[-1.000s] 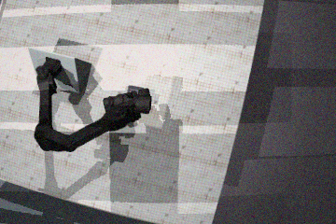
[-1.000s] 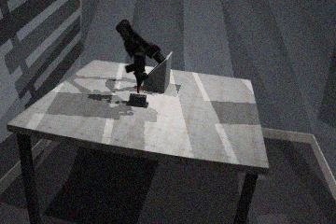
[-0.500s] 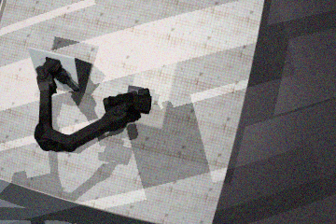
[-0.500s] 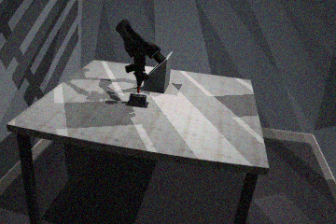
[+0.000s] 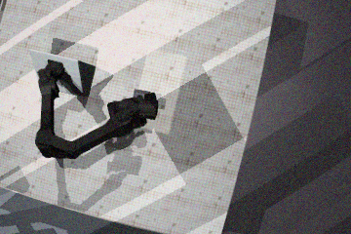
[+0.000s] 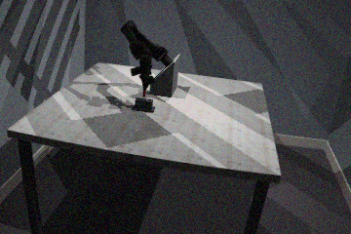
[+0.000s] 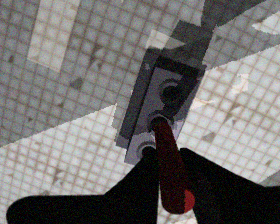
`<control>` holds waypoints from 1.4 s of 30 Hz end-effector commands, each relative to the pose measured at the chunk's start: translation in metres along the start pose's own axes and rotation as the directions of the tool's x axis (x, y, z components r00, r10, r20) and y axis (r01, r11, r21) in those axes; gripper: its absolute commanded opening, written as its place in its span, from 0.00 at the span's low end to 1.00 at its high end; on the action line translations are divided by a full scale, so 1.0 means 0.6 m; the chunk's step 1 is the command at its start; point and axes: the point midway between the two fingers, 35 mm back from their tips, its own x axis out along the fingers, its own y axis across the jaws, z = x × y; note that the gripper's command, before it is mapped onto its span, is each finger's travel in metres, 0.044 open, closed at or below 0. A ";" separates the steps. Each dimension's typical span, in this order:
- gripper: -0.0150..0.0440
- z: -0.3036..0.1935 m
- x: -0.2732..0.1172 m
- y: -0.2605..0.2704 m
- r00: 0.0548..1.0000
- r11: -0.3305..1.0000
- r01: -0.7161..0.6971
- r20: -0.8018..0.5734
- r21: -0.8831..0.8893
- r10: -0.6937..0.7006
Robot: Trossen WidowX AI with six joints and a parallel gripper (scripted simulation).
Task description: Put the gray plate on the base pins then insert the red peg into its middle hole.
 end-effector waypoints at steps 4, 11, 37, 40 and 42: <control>0.25 -0.002 0.001 0.001 1.000 1.000 0.001 0.000 -0.001 -0.001; 0.25 -0.002 0.001 0.005 1.000 1.000 0.001 0.000 -0.001 -0.001; 0.25 0.000 0.017 0.003 1.000 1.000 0.002 0.002 -0.003 -0.002; 0.25 0.000 0.025 0.002 1.000 1.000 0.003 0.003 -0.003 -0.003; 0.25 0.001 0.029 0.001 1.000 1.000 0.004 0.003 -0.004 -0.004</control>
